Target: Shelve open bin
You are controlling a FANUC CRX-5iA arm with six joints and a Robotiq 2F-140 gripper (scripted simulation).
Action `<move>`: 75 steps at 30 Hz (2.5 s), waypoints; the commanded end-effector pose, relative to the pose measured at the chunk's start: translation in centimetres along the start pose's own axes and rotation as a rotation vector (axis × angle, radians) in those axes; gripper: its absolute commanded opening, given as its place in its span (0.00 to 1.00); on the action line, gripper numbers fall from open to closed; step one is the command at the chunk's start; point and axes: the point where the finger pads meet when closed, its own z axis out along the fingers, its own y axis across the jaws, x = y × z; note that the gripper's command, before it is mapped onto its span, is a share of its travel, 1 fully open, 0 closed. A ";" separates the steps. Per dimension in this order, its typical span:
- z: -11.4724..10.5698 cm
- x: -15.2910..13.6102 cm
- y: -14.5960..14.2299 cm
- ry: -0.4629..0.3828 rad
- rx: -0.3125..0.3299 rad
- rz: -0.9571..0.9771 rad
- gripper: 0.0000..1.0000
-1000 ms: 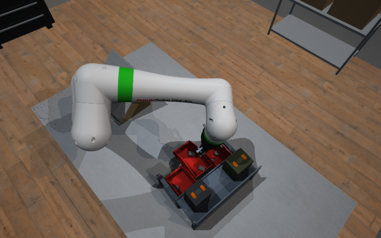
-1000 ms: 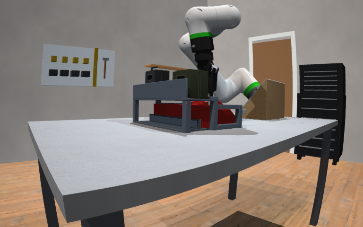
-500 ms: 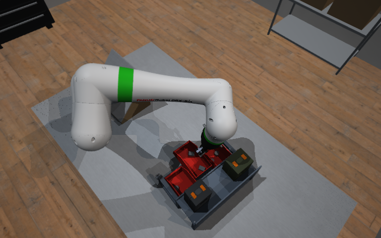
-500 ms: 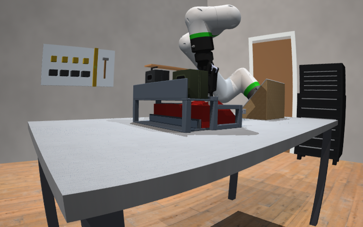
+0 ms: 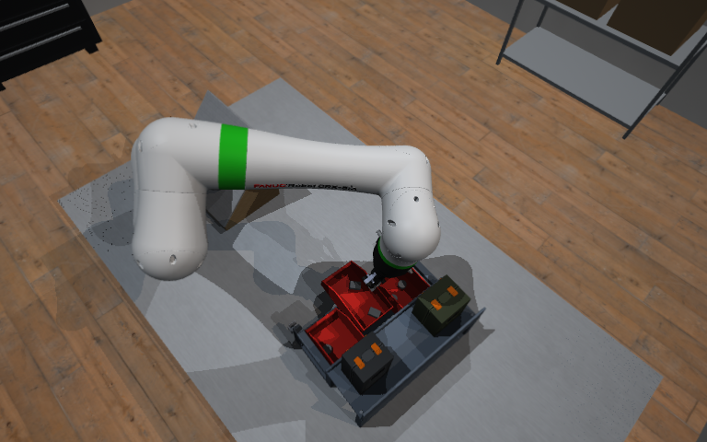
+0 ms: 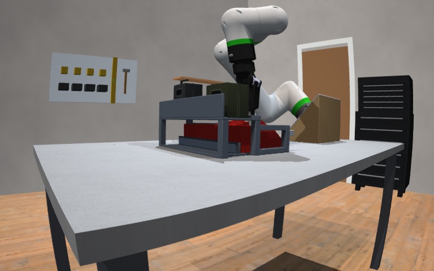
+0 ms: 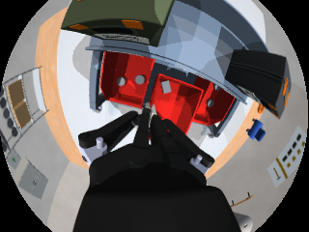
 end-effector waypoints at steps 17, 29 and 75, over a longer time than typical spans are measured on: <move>0.0 0.2 0.0 0.005 0.000 0.000 0.00; -0.1 0.8 0.0 0.015 0.000 0.000 0.00; -0.2 1.8 0.0 0.037 0.000 0.000 0.00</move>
